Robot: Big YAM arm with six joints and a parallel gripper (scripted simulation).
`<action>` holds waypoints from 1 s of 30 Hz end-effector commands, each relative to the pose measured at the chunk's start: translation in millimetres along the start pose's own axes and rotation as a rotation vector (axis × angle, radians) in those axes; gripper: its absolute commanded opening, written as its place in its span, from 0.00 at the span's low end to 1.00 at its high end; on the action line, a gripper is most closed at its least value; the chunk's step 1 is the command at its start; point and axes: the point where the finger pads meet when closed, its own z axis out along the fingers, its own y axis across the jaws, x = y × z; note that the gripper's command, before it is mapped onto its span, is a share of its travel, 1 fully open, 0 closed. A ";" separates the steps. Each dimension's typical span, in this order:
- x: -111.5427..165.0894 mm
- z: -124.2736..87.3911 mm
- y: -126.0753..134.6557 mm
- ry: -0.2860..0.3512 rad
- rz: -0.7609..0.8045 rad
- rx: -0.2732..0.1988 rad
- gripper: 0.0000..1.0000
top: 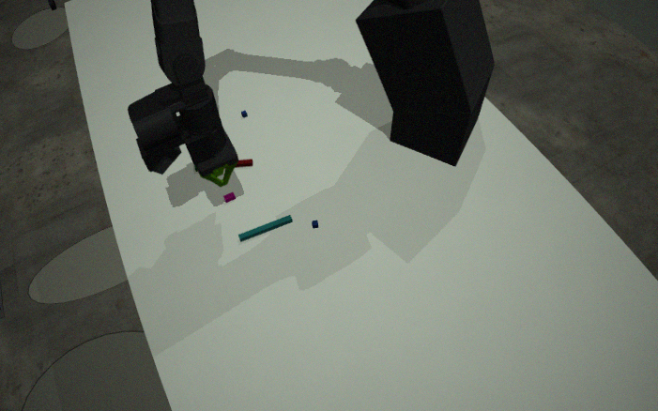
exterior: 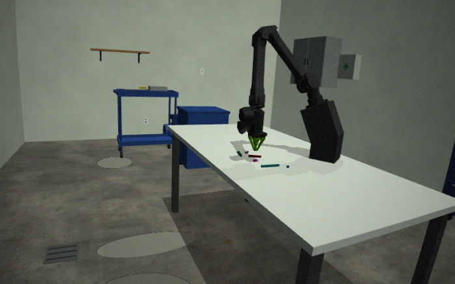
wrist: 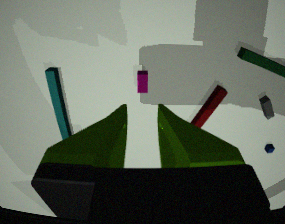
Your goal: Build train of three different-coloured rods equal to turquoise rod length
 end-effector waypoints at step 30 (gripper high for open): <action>-5.3 44.1 -3.4 -0.010 0.009 0.000 0.23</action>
